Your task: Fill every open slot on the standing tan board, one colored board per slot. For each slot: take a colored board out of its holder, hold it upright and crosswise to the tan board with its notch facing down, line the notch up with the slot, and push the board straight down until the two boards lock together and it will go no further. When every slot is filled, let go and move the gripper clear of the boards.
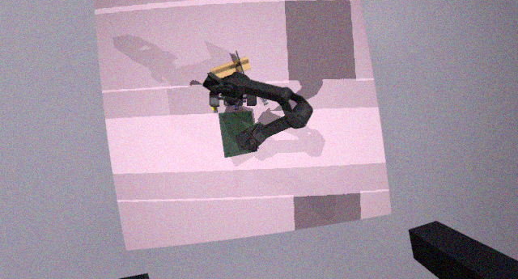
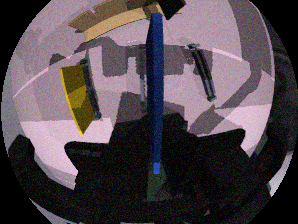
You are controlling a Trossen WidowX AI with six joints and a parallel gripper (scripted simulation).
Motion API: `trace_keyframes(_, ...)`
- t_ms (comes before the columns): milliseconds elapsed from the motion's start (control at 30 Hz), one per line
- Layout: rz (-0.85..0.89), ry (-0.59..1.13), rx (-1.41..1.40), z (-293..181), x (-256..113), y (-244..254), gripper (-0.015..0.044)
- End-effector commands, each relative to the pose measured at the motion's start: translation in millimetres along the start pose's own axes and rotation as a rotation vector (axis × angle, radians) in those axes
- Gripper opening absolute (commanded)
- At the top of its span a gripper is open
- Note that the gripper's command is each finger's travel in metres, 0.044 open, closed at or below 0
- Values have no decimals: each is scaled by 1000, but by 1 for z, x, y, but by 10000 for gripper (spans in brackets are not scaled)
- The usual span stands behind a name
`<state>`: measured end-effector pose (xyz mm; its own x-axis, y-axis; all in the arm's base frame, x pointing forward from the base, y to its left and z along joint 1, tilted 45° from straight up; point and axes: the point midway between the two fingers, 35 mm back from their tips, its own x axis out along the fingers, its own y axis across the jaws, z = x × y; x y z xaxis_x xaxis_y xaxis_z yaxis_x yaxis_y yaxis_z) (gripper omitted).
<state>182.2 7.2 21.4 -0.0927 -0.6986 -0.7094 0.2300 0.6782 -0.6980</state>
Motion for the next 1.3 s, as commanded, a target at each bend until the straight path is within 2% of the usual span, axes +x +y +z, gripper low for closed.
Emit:
trace_keyframes(0, 10, -3, 8, 1, -12, 1, 0)
trace_keyframes(400, 11, -3, 4, 3, -32, 1, 0)
trace_keyframes(1267, 22, -7, -135, 65, -40, 14, 0)
